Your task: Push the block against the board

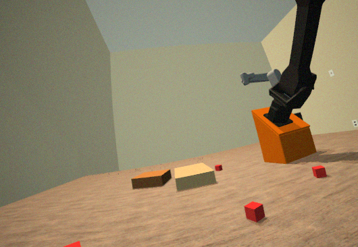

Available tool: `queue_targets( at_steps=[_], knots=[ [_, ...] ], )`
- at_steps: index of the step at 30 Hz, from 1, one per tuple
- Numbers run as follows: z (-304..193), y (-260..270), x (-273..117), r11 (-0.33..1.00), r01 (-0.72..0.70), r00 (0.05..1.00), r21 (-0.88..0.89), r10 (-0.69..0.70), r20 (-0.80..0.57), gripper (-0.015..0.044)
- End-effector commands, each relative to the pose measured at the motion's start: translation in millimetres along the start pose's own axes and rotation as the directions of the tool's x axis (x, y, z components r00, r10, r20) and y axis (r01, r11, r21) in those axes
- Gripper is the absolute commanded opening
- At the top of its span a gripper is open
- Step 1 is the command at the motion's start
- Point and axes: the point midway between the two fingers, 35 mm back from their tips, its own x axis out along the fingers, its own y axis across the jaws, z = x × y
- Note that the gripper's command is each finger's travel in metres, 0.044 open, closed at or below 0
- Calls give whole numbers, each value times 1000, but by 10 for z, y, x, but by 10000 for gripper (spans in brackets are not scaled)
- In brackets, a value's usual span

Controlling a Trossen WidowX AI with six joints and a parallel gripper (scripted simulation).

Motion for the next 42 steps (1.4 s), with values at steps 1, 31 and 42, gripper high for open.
queue_targets(
  at_steps=[1, 31, 42],
  knots=[
    [0, 0, 0, 1000, 0, 1000, 0, 0, 0, 374],
    [-1521, -93, -285, 838, 265, 941, 477, -119, -316, 0],
    [-2092, 43, -536, 698, 397, 887, 596, -125, -445, 0]
  ],
)
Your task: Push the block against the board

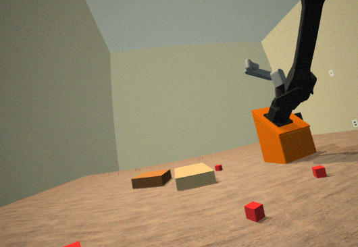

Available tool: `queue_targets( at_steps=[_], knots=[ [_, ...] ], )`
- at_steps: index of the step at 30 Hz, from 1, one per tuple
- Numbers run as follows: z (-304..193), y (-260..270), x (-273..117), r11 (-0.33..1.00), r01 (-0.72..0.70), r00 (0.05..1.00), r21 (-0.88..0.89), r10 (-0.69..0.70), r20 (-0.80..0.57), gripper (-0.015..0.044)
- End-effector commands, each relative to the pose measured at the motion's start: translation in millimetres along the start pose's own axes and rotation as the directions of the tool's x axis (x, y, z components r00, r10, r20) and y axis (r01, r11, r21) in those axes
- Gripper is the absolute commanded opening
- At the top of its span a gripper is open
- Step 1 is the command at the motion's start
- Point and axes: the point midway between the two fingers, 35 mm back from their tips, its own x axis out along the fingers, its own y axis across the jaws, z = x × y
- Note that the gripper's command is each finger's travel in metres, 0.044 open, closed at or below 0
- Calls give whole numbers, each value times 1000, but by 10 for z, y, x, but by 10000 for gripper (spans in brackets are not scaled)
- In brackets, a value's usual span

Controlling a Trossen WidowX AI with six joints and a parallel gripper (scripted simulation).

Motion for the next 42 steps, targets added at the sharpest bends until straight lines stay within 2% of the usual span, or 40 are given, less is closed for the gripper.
queue_targets(
  at_steps=[1, 20, 42],
  knots=[
    [-240, -104, -8, 996, 38, 998, 87, -34, -46, 0],
    [-1357, -453, -270, 872, 267, 951, 411, -169, -259, 0],
    [-2611, -470, -872, 556, 548, 826, 624, -245, -507, 0]
  ],
)
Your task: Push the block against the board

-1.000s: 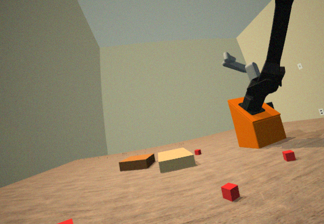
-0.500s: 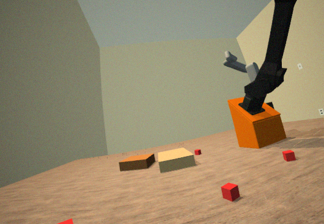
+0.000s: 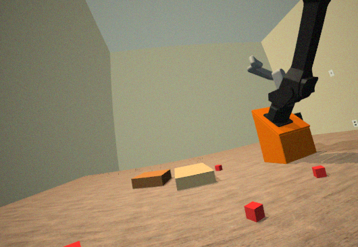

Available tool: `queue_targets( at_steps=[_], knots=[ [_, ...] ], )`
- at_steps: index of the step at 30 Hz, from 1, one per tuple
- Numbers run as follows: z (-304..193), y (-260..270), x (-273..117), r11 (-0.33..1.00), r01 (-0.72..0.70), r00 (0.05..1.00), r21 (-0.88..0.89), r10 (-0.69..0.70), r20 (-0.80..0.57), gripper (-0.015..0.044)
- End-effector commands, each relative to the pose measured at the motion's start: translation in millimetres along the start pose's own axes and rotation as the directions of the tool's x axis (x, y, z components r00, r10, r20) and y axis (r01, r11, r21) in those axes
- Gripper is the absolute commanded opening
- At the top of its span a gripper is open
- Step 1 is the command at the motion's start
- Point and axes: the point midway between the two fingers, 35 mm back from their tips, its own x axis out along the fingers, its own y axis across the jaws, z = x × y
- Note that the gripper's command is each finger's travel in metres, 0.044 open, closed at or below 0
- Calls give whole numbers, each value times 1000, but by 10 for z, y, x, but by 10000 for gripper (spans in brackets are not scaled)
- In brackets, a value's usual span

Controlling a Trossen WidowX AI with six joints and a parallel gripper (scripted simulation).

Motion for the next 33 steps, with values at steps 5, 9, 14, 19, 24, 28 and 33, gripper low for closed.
queue_targets(
  at_steps=[5, 9, 14, 19, 24, 28, 33],
  knots=[
    [-402, -355, -41, 983, 99, 994, 154, -91, -63, 0],
    [-601, -516, -84, 963, 150, 987, 223, -132, -94, 0],
    [-863, -705, -158, 928, 216, 974, 305, -183, -135, 0],
    [-1138, -877, -250, 880, 283, 957, 382, -230, -179, 0],
    [-1435, -1031, -357, 819, 348, 935, 457, -270, -228, 0],
    [-1681, -1136, -451, 761, 397, 916, 512, -298, -268, 0],
    [-1988, -1243, -582, 682, 455, 890, 573, -327, -318, 0]
  ],
)
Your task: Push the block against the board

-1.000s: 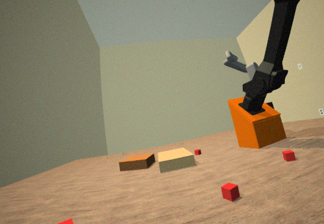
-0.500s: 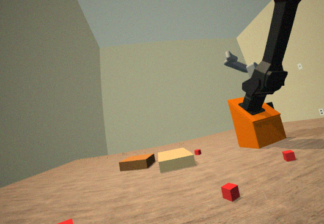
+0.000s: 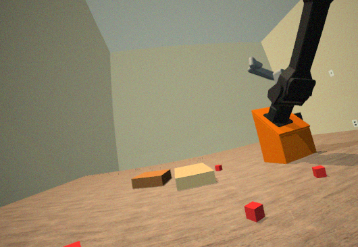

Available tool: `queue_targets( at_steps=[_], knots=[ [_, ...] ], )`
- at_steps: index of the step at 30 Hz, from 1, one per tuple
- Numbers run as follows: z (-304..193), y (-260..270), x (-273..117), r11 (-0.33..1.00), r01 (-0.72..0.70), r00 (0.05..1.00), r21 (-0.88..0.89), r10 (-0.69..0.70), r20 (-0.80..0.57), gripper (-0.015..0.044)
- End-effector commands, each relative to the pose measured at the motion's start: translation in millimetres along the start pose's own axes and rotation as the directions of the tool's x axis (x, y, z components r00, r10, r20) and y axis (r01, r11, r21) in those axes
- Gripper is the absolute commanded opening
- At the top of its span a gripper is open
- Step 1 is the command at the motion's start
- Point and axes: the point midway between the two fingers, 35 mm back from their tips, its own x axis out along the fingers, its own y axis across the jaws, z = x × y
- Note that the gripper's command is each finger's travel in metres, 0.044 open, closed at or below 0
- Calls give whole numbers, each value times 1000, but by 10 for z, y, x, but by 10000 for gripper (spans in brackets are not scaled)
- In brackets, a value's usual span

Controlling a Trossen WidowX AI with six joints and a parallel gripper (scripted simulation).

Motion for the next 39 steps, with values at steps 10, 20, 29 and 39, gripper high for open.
queue_targets(
  at_steps=[10, 20, 29, 39],
  knots=[
    [-554, -697, -128, 959, 149, 988, 242, -136, -70, 0],
    [-1165, -1111, -87, 873, 227, 970, 431, -161, -184, 0],
    [-1803, -1415, -100, 746, 303, 946, 594, -156, -285, 0],
    [-2597, -1629, -171, 522, 376, 919, 765, -109, -378, 0]
  ],
)
